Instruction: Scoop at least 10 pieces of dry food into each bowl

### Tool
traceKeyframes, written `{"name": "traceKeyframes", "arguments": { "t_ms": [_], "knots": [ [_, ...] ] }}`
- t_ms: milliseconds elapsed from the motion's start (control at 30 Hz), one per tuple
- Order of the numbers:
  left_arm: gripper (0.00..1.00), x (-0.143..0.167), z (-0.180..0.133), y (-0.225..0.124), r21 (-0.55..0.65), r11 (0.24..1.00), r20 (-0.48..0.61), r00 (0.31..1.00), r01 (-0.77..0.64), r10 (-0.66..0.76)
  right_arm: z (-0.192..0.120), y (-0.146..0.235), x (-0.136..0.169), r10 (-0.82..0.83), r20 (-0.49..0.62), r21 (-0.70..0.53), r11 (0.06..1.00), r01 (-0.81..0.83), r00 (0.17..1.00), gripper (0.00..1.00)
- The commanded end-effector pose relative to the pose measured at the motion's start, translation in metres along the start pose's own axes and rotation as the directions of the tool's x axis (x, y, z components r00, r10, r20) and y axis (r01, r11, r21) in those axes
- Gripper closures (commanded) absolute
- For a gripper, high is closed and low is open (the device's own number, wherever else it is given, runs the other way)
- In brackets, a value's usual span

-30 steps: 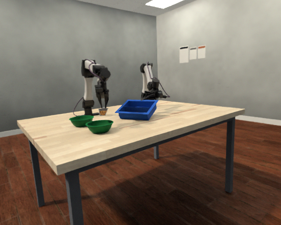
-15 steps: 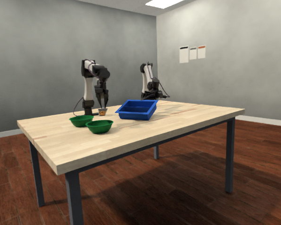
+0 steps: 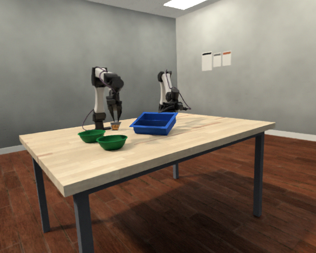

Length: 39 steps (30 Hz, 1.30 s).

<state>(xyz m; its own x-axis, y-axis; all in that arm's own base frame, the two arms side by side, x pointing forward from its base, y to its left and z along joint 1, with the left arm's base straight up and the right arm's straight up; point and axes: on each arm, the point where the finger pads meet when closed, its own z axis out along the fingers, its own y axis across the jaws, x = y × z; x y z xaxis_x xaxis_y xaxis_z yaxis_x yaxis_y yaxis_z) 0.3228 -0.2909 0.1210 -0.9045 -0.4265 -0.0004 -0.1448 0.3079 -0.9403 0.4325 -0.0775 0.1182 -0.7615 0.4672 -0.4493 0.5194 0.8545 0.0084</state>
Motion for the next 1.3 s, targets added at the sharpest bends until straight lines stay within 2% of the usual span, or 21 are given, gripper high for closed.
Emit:
{"name": "traceKeyframes", "arguments": {
  "t_ms": [0,100,133,200,533,667,700,733,867,900,1100,1133,1233,1267],
  "knots": [
    [1.0,-0.004,-0.005,-0.041,0.097,0.992,0.011,0.996,-0.085,0.085,0.001,0.002,-0.01,0.037,-0.001,-0.009,0.999,-0.037,0.999,1.0],
    [1.0,-0.004,-0.005,-0.041,0.097,0.992,0.011,0.996,-0.085,0.085,0.001,0.003,-0.011,0.051,-0.006,-0.01,0.999,-0.051,0.999,1.0],
    [1.0,-0.004,-0.005,-0.041,0.097,0.992,0.011,0.996,-0.085,0.085,-0.017,0.005,-0.02,0.067,0.031,-0.03,0.997,-0.066,0.997,1.0],
    [1.0,-0.004,-0.005,-0.041,0.097,0.992,0.011,0.996,-0.085,0.085,-0.001,0.006,-0.015,0.089,-0.013,-0.016,0.996,-0.089,0.996,1.0],
    [1.0,-0.004,-0.005,-0.041,0.097,0.992,0.011,0.996,-0.085,0.085,-0.014,0.013,-0.028,0.2,-0.029,-0.034,0.979,-0.201,0.979,1.0],
    [1.0,-0.004,-0.005,-0.041,0.097,0.992,0.011,0.996,-0.085,0.085,-0.007,0.014,-0.026,0.223,-0.056,-0.025,0.974,-0.224,0.973,1.0],
    [1.0,-0.004,-0.005,-0.041,0.097,0.992,0.011,0.996,-0.085,0.085,-0.018,0.017,-0.031,0.232,-0.04,-0.041,0.971,-0.234,0.972,1.0],
    [1.0,-0.004,-0.005,-0.041,0.097,0.992,0.011,0.996,-0.085,0.085,-0.006,0.015,-0.027,0.246,-0.069,-0.023,0.968,-0.248,0.967,1.0],
    [1.0,-0.004,-0.005,-0.041,0.097,0.992,0.011,0.996,-0.085,0.085,-0.017,0.018,-0.034,0.286,-0.064,-0.038,0.957,-0.289,0.956,1.0],
    [1.0,-0.004,-0.005,-0.041,0.097,0.992,0.011,0.996,-0.085,0.085,-0.01,0.019,-0.032,0.296,-0.083,-0.028,0.954,-0.299,0.951,1.0],
    [1.0,-0.004,-0.005,-0.041,0.097,0.992,0.011,0.996,-0.085,0.085,-0.014,0.024,-0.037,0.37,-0.113,-0.028,0.926,-0.375,0.922,1.0],
    [1.0,-0.004,-0.005,-0.041,0.097,0.992,0.011,0.996,-0.085,0.085,-0.022,0.024,-0.04,0.372,-0.099,-0.04,0.925,-0.377,0.923,1.0],
    [1.0,-0.004,-0.005,-0.041,0.097,0.992,0.011,0.996,-0.085,0.085,-0.014,0.025,-0.037,0.382,-0.118,-0.027,0.921,-0.388,0.916,1.0],
    [1.0,-0.004,-0.005,-0.041,0.097,0.992,0.011,0.996,-0.085,0.085,-0.022,0.028,-0.041,0.389,-0.11,-0.042,0.917,-0.396,0.915,1.0]
  ]
}}
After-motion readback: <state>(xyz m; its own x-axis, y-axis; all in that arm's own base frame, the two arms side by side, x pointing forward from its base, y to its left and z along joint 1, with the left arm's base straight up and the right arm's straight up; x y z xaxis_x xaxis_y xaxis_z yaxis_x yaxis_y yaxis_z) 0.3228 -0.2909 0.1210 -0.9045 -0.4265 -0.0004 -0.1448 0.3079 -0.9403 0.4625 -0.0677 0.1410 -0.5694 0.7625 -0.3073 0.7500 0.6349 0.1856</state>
